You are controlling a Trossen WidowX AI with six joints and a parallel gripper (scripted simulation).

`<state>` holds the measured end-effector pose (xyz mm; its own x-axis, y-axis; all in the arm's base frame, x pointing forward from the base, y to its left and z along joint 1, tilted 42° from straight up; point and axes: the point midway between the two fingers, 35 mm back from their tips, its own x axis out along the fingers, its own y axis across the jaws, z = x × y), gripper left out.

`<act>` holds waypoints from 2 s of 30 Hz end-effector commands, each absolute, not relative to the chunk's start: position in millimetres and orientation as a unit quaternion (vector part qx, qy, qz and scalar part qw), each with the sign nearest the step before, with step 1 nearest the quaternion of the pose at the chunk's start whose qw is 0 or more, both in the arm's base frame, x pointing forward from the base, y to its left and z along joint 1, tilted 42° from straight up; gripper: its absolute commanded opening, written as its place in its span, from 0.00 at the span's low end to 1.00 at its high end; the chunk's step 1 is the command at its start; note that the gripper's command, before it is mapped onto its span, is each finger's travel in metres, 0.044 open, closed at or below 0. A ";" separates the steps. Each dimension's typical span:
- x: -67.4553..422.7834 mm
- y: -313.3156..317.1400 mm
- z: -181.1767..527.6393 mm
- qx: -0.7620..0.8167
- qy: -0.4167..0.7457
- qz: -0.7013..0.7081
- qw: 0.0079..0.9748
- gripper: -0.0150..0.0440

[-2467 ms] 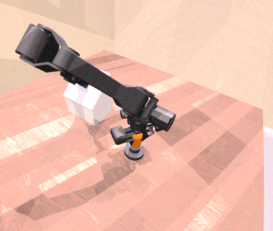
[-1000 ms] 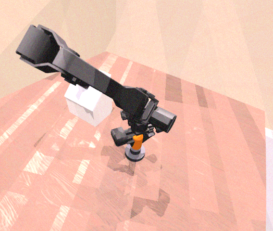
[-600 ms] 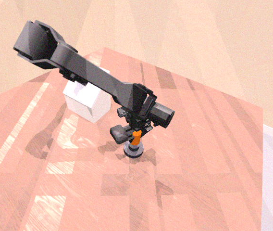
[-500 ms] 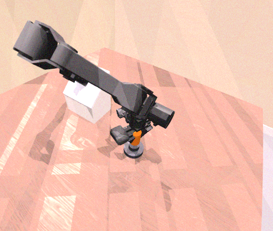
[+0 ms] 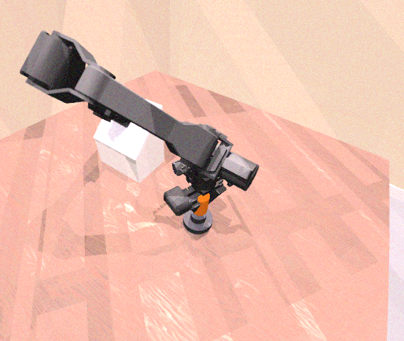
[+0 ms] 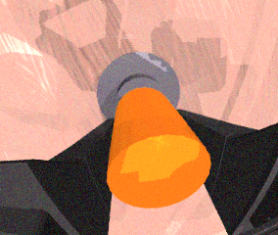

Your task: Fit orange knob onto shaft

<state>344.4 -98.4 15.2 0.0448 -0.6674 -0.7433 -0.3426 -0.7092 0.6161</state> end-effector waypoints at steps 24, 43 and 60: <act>343.9 -96.0 16.6 0.718 -0.391 -0.568 0.093 0.25; 344.6 -98.1 15.0 0.635 -0.651 -0.229 -0.347 0.25; 344.3 -97.1 14.3 0.579 -0.677 -0.133 -0.435 0.25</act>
